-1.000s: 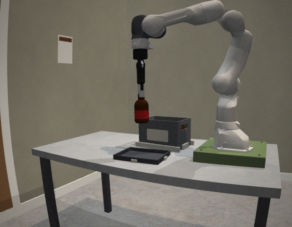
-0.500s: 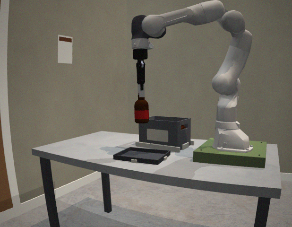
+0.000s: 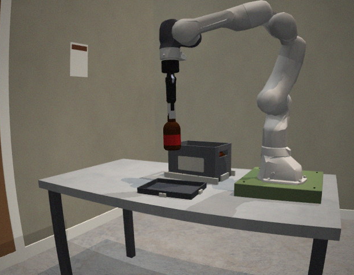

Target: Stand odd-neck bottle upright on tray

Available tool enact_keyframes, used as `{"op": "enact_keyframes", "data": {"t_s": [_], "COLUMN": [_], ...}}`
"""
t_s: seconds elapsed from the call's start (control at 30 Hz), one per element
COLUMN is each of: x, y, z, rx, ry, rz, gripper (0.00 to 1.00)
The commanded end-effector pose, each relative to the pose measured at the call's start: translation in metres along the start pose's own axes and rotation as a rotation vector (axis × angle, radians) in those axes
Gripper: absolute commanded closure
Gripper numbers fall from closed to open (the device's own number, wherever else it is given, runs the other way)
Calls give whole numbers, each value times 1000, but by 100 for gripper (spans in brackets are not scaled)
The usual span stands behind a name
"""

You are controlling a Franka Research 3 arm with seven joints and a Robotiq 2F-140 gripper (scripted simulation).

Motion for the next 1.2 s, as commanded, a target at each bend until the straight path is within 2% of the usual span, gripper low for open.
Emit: {"op": "enact_keyframes", "data": {"t_s": [0.0,0.47,0.83,0.9,1.17], "x": [-2,-21,-49,-49,-75], "y": [2,2,2,2,2], "z": [-2,-2,-2,-2,-2], "rx": [-3,-3,-3,-3,-3], "ry": [-8,-8,-8,-8,-8], "rz": [-1,-1,-1,-1,-1], "gripper": [90,90,90,90,90]}}
Point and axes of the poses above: the point where the finger pads meet when closed, its own x axis back along the fingers, its own y axis across the jaws, z = x × y, the point moved 10 cm from there along x, back along the fingers, and after that the axes turned 14 degrees about -x, right-handed, at the moved point
